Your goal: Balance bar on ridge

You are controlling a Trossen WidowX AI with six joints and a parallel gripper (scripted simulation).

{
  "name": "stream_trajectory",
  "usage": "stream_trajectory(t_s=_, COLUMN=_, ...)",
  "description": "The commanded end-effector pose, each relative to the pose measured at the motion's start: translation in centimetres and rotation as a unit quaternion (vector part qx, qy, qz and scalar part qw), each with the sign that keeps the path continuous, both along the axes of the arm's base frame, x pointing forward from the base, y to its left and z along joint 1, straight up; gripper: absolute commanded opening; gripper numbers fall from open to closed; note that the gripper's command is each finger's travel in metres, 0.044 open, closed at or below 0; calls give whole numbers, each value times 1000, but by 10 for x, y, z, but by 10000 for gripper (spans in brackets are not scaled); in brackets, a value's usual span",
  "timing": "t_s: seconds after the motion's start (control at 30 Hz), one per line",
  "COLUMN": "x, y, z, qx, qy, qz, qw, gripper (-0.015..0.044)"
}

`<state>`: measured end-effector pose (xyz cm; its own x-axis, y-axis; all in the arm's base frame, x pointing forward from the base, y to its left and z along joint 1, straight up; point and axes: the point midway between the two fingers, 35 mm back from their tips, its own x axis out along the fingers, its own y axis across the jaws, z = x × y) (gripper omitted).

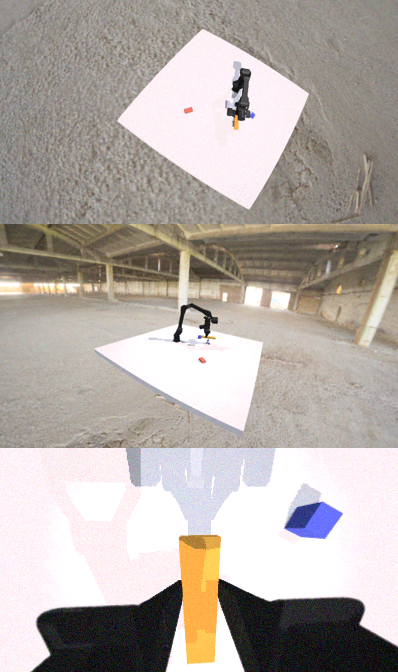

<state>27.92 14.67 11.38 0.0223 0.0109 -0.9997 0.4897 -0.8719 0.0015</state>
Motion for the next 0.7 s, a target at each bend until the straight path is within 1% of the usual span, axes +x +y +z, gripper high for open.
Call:
stream_trajectory(t_s=0.0, x=0, y=0, z=-1, qx=1, qy=0, qz=-2, qw=1000, gripper=0)
stream_trajectory(t_s=0.67, x=0, y=0, z=-2, qx=1, qy=0, qz=-2, qw=1000, gripper=0)
